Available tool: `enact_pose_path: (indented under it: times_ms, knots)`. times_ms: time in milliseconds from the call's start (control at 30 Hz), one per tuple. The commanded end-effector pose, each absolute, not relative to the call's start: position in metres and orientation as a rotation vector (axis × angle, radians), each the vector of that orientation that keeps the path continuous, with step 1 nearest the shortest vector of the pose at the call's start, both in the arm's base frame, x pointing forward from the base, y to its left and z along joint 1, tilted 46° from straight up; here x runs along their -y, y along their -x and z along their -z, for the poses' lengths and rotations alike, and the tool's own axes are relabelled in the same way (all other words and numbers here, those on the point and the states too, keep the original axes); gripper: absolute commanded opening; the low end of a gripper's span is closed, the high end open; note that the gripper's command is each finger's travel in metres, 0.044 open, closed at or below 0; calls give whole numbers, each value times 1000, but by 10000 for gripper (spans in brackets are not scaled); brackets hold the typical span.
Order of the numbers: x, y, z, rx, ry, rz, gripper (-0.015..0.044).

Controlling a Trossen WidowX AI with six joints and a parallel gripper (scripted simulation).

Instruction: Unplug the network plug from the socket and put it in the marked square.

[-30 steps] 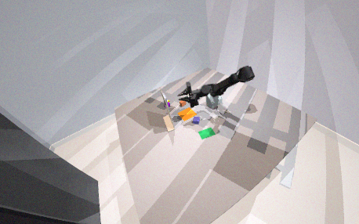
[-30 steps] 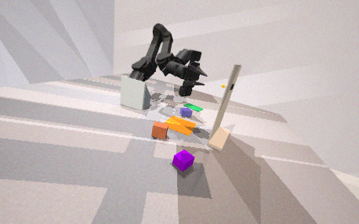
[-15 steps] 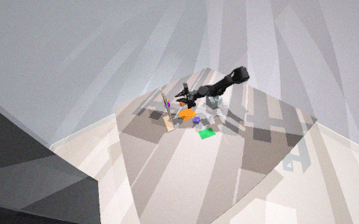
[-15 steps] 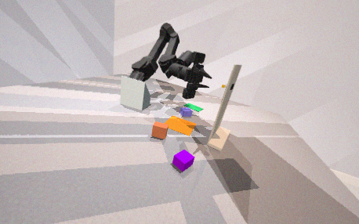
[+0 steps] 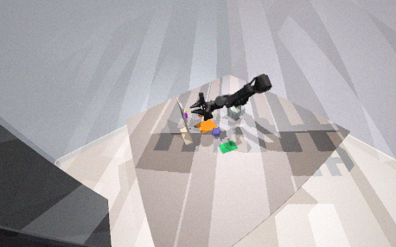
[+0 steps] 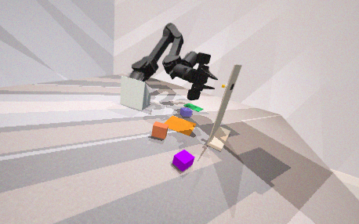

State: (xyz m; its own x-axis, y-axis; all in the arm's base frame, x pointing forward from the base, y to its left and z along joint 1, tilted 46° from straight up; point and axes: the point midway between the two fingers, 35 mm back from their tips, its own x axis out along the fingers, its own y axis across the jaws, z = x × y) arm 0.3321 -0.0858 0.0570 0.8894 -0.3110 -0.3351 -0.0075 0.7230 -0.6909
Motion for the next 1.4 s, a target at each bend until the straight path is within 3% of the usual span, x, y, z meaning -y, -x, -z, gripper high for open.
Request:
enact_pose_path:
  times_ms: [0, 767, 1367]
  knots:
    - [88, -342, -60, -443, 754, 182, 156]
    - [91, -369, -54, -442, 754, 183, 156]
    - [91, -369, -54, -442, 754, 183, 36]
